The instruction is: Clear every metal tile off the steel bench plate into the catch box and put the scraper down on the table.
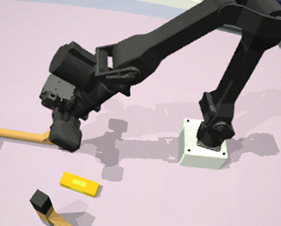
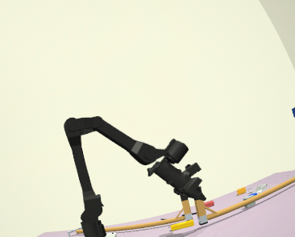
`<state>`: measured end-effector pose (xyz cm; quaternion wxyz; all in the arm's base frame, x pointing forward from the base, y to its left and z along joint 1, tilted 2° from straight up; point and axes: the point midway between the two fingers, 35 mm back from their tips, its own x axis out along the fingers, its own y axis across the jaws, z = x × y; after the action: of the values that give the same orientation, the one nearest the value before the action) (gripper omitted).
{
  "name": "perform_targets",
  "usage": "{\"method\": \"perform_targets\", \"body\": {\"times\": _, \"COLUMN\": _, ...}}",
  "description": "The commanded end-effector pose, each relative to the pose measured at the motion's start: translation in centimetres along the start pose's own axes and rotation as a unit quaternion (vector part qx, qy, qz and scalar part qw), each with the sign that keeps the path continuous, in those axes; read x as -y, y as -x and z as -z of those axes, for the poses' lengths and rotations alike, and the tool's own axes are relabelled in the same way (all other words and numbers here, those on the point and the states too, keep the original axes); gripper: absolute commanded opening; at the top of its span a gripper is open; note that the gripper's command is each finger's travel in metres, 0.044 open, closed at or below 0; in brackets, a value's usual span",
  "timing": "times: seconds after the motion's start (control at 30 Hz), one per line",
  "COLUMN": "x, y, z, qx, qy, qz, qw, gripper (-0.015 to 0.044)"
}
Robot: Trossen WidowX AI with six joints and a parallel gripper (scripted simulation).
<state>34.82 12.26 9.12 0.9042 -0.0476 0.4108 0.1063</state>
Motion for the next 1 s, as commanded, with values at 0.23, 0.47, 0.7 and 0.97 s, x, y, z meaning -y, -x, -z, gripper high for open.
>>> {"method": "perform_targets", "body": {"times": 0.23, "x": 0.2, "y": 1.1, "z": 0.9, "qx": 0.011, "qy": -0.003, "qz": 0.0, "qw": 1.0, "gripper": 0.0}}
{"method": "perform_targets", "body": {"times": 0.47, "x": 0.3, "y": 1.5, "z": 2.0, "qx": 0.011, "qy": -0.003, "qz": 0.0, "qw": 1.0, "gripper": 0.0}}
{"method": "perform_targets", "body": {"times": 0.7, "x": 0.4, "y": 2.0, "z": 3.0, "qx": 0.011, "qy": -0.003, "qz": 0.0, "qw": 1.0, "gripper": 0.0}}
{"method": "perform_targets", "body": {"times": 0.97, "x": 0.7, "y": 2.2, "z": 3.7, "qx": 0.011, "qy": -0.003, "qz": 0.001, "qw": 1.0, "gripper": 0.0}}
